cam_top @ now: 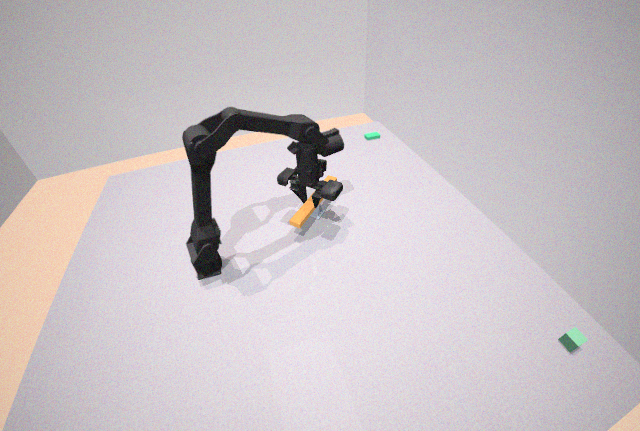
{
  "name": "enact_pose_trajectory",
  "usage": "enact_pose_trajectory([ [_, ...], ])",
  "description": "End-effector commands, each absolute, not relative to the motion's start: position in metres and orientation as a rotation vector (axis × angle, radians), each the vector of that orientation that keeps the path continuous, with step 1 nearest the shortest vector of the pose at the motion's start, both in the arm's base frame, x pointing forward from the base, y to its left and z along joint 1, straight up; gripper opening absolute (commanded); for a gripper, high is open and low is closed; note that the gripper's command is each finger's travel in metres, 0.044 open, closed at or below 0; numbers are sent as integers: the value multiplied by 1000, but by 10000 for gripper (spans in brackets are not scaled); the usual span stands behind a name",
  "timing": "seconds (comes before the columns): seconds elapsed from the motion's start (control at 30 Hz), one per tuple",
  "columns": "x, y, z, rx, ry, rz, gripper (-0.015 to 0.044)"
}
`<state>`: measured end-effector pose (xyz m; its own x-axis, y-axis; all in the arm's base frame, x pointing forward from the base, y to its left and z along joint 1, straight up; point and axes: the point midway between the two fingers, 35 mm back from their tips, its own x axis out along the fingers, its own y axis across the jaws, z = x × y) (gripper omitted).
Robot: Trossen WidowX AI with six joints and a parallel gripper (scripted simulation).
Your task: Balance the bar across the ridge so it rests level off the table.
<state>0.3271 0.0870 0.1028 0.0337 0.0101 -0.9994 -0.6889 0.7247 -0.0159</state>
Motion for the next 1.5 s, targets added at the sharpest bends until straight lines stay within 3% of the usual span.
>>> enact_pose_trajectory([
  [0.0, 327, 87, 103, -594, 1454, 587, 0],
  [1.3, 327, 87, 103, -594, 1453, 589, 0],
  [1.47, 327, 87, 103, -594, 1453, 589, 131],
])
